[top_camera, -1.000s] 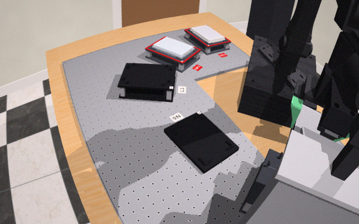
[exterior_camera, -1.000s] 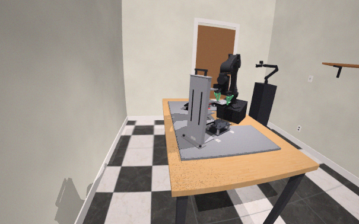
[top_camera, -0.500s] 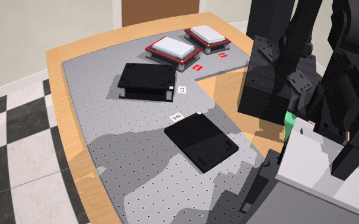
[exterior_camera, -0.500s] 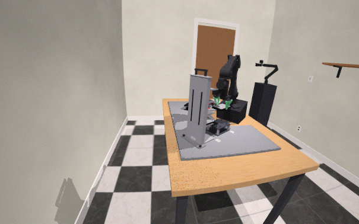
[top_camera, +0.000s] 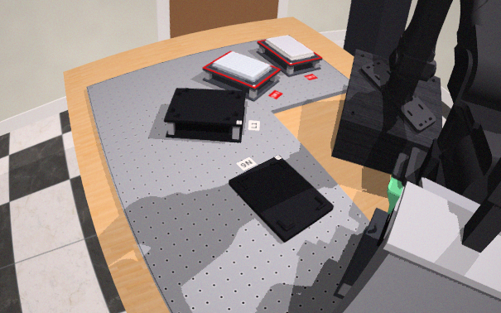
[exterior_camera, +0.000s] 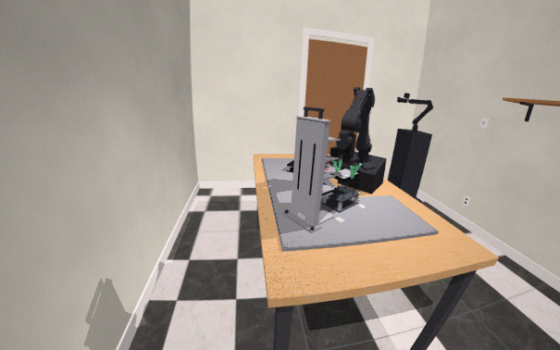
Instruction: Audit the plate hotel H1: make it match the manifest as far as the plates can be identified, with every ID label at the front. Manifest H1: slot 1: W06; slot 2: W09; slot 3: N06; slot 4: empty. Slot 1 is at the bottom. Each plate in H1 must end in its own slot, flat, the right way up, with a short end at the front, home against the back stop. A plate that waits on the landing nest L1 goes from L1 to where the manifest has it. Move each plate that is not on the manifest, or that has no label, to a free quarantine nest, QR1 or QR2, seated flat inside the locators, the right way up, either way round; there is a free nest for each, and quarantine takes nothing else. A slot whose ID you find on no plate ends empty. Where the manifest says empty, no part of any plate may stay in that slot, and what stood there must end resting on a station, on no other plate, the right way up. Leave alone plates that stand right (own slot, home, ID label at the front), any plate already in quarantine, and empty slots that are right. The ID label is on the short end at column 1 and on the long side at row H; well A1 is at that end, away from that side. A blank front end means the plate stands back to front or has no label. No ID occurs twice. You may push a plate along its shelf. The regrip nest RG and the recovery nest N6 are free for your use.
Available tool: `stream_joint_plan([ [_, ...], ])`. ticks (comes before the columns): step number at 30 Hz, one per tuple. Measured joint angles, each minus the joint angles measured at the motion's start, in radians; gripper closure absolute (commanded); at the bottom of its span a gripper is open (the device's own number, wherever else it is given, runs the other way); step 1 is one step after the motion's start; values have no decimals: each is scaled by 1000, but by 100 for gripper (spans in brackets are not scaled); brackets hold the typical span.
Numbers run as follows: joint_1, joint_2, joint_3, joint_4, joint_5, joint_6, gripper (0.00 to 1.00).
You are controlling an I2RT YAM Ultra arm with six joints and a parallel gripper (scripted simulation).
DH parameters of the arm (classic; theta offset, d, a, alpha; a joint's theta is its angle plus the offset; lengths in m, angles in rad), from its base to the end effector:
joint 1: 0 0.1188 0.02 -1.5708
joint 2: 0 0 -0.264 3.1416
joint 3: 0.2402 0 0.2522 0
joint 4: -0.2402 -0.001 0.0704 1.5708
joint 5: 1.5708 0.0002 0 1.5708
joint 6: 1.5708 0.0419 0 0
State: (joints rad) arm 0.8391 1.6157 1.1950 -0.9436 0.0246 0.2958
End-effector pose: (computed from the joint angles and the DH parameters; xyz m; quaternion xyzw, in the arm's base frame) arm 0.2023 0.2253 0.2273 -0.2656 0.9585 0.0451 0.0935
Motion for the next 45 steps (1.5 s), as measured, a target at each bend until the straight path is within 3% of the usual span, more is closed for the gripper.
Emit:
stream_joint_plan([
  [13,-2,31,-43,91,0,-2,14],
  [45,-2,26,-70,119,0,-2,14],
])
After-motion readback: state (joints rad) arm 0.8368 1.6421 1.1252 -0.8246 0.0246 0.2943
